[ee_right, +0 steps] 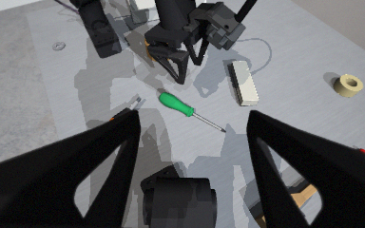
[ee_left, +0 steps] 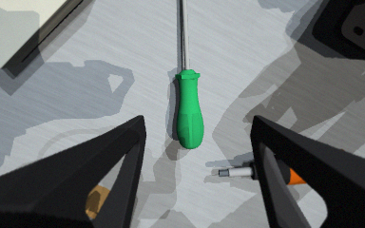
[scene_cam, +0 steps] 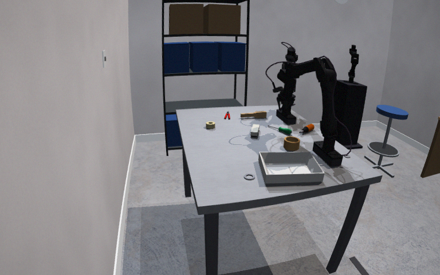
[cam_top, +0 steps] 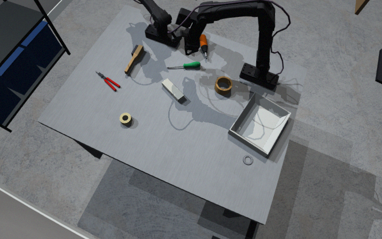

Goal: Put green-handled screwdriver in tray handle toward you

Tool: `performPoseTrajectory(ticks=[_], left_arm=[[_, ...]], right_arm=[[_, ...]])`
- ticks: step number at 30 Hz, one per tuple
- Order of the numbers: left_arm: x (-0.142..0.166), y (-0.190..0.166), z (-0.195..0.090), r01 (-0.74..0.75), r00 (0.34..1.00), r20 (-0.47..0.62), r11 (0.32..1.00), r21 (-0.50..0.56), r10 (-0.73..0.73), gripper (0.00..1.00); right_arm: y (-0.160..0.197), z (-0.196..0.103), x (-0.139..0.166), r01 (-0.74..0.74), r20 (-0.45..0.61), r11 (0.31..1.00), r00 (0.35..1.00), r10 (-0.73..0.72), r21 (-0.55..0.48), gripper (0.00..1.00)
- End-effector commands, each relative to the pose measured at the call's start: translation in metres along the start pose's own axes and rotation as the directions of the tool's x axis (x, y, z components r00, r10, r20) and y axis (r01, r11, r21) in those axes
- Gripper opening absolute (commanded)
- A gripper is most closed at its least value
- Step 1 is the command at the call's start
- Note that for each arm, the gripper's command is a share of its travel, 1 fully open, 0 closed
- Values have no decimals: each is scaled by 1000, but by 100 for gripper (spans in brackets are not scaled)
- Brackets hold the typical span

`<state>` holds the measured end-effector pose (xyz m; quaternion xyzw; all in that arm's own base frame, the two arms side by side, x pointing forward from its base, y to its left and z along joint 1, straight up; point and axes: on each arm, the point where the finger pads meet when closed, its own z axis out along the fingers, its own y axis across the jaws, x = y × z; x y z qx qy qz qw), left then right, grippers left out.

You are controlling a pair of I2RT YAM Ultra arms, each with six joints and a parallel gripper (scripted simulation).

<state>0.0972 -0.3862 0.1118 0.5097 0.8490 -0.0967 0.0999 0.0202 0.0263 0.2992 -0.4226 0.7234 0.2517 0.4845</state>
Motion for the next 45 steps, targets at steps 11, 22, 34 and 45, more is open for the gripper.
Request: performPoseTrajectory(ticks=[11,22,34,45], left_arm=[[27,-1,74,25,970,-239,998,-57,-38,62],[36,2,90,15,967,-254,998,-62,-31,62],[42,0,111,22,964,-262,998,-66,-38,62],[46,1,124,20,964,-262,998,-66,-37,62]], right_arm=[[-2,-5,-2,-12,5,1000,1000,12,6,65],[-1,-3,-1,-12,-3,1000,1000,12,6,65],[-1,-3,-1,-12,-3,1000,1000,12,6,65],[-1,-3,-1,-12,-3,1000,1000,12,6,65]])
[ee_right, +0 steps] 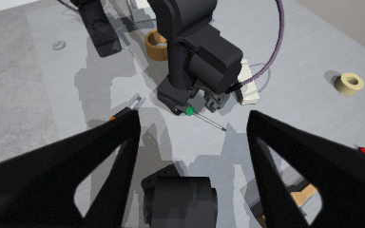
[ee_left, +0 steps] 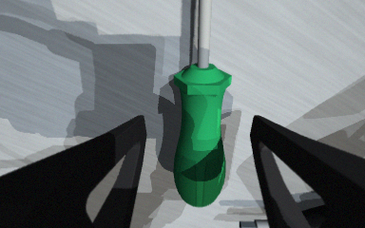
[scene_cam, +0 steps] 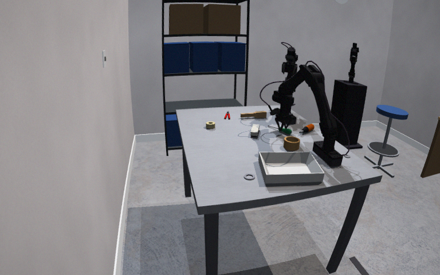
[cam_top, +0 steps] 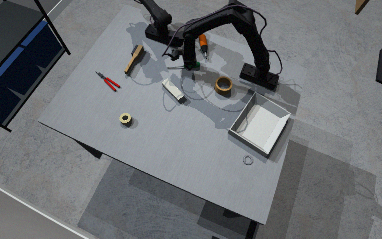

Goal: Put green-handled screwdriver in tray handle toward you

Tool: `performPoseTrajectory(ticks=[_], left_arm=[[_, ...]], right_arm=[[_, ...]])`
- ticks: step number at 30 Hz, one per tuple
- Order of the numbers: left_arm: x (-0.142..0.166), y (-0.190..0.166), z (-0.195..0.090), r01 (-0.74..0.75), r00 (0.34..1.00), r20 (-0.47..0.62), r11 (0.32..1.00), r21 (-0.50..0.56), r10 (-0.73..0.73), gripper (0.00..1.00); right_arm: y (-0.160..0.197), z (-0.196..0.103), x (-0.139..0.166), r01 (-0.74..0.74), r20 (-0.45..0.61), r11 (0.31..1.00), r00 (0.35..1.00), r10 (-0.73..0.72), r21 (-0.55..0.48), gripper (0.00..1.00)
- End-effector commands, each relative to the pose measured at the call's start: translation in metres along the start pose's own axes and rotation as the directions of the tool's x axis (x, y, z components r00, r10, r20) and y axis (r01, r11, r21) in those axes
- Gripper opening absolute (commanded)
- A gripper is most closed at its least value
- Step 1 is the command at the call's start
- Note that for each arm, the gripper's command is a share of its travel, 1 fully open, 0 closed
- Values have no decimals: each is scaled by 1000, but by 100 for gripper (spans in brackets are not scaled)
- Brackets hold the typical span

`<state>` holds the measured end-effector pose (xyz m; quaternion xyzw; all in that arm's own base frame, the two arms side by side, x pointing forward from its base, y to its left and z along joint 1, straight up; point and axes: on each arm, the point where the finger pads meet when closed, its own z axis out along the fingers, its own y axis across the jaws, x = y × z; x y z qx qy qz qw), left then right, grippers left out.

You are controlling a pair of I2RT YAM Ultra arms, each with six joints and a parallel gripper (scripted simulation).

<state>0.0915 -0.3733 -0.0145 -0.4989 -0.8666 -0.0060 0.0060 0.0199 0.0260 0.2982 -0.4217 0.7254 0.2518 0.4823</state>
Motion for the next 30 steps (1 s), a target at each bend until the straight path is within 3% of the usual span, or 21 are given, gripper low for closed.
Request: performPoseTrajectory(ticks=[1,5,6,30], left_arm=[[-3,-8,7,-8,1000,21,1000,9,8,61],[-3,-8,13,-8,1000,21,1000,9,8,55],[-3,-8,13,-9,1000,21,1000,9,9,48],[-5,-3,6,-14,999,40,1000,11,14,19]], right_arm=[[-1,-3,-2,-8,2,1000,1000,8,6,65],[-1,-3,-2,-8,2,1000,1000,8,6,65],[-1,-3,-2,-8,2,1000,1000,8,6,65],[-1,-3,-2,-8,2,1000,1000,8,6,65]])
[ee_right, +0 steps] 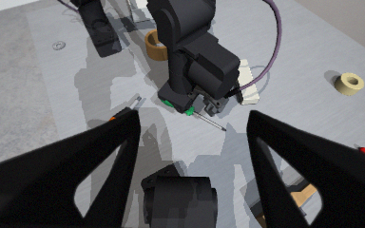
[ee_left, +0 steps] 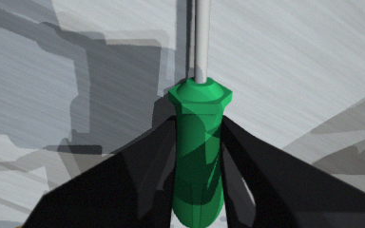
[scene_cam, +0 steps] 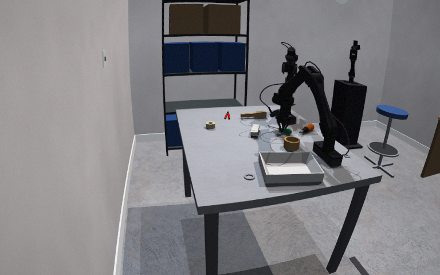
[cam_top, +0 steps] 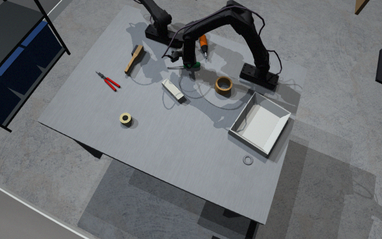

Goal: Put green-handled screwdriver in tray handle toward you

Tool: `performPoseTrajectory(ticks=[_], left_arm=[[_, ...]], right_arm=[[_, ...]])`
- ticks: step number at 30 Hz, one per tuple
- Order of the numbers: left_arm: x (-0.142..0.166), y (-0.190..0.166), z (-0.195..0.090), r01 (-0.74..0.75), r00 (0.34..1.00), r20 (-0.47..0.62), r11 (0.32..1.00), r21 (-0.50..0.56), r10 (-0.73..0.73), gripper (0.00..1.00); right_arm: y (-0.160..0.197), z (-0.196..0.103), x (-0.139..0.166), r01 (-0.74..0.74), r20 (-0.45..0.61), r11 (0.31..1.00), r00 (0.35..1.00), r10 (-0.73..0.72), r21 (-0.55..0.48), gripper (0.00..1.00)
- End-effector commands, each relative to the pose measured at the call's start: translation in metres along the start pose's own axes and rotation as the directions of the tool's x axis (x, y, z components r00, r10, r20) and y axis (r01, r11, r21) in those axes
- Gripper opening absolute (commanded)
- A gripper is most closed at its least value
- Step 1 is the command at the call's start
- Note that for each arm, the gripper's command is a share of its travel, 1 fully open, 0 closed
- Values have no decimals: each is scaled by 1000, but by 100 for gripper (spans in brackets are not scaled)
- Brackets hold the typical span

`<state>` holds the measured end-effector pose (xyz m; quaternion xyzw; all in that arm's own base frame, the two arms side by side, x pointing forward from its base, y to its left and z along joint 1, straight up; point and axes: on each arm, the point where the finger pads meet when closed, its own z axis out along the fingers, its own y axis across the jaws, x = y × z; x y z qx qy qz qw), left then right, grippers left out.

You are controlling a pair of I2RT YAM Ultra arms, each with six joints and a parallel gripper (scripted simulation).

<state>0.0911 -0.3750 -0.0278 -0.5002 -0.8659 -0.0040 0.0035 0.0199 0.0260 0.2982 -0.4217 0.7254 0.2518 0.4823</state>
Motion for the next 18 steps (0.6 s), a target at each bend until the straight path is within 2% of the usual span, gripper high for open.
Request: performPoseTrajectory(ticks=[1,2,3,4,11,15,18], left_arm=[[-4,-2,-11,-11,999,32,1000,9,11,8],[-1,-1,-13,-11,1000,19,1000,6,11,0],[0,-1,-17,-11,1000,19,1000,6,11,11],[-4,-2,-24,-10,1000,30,1000,9,10,17],[-2,-1,-75,-11,999,30,1000,9,10,17],[-1,0,-77,-10,1000,23,1000,7,10,17],[11,3,-83,-10,1000,-25,1000,-7,10,17]], right_arm=[[-1,-3,-2,-8,2,1000,1000,8,6,65],[-1,-3,-2,-8,2,1000,1000,8,6,65],[-1,-3,-2,-8,2,1000,1000,8,6,65],[-1,-3,-2,-8,2,1000,1000,8,6,65],[-1,-3,-2,-8,2,1000,1000,8,6,65],[-1,-3,-2,-8,2,1000,1000,8,6,65],[-1,-3,-2,-8,2,1000,1000,8,6,65]])
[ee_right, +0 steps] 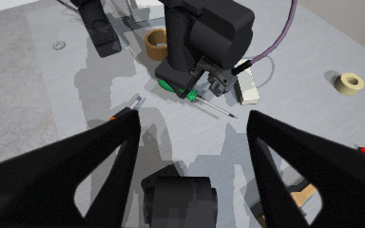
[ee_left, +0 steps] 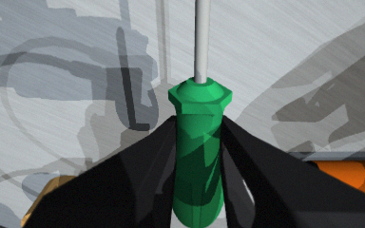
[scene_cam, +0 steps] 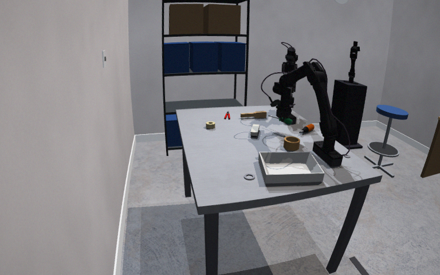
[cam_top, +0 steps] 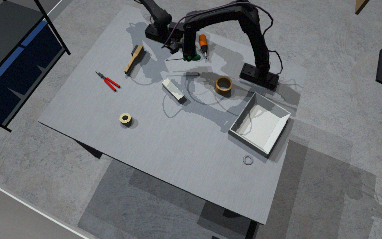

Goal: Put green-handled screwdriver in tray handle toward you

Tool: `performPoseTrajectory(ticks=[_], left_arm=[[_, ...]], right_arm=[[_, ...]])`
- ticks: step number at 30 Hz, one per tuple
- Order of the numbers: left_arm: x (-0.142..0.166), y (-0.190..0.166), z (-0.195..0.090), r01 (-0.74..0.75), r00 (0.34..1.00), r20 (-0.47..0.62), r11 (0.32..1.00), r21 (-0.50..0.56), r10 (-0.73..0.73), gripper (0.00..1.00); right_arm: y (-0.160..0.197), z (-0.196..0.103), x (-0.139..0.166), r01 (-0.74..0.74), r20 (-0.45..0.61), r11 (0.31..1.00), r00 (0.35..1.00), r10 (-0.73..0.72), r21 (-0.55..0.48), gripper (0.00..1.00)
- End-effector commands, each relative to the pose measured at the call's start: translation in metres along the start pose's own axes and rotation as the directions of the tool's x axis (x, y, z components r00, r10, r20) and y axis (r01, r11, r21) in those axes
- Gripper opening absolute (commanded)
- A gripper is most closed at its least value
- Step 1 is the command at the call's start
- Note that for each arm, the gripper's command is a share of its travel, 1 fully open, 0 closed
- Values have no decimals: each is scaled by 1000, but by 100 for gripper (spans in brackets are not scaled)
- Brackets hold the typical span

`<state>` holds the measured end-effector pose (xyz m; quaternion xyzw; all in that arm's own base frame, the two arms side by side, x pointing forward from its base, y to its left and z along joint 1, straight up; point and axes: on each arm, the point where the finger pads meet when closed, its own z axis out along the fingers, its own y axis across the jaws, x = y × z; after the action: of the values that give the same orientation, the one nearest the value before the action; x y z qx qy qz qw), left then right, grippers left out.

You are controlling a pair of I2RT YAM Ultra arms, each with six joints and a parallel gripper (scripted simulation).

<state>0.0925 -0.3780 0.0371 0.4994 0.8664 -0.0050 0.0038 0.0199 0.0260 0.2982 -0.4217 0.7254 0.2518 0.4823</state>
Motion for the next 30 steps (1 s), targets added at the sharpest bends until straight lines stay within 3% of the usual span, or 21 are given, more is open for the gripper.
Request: performPoseTrajectory(ticks=[1,5,10,12,17,21,27,29,30], left_arm=[[19,5,-25,-14,998,-68,1000,-21,12,17],[8,11,-40,-40,999,9,999,0,40,17],[43,54,-44,-69,997,27,998,0,69,17],[43,54,-44,-69,997,27,998,0,69,17],[95,104,-44,-97,995,0,995,-3,97,17],[129,135,-44,-111,994,-21,994,3,111,17],[167,175,-44,-124,992,-21,992,10,124,17],[167,175,-44,-124,992,-21,992,10,124,17],[172,182,-44,-125,992,-20,992,10,125,17]], right_arm=[[-1,-3,-2,-8,2,1000,1000,8,6,65],[-1,-3,-2,-8,2,1000,1000,8,6,65],[-4,7,-44,-16,111,1000,994,15,7,65],[-4,7,-44,-16,111,1000,994,15,7,65],[-1,61,-127,-11,224,1000,975,13,-9,65],[3,101,-156,-5,236,1000,972,9,-18,65],[13,184,-191,1,250,999,968,8,-38,65],[13,184,-191,1,250,999,968,8,-38,65],[17,204,-198,3,263,999,965,9,-43,65]])
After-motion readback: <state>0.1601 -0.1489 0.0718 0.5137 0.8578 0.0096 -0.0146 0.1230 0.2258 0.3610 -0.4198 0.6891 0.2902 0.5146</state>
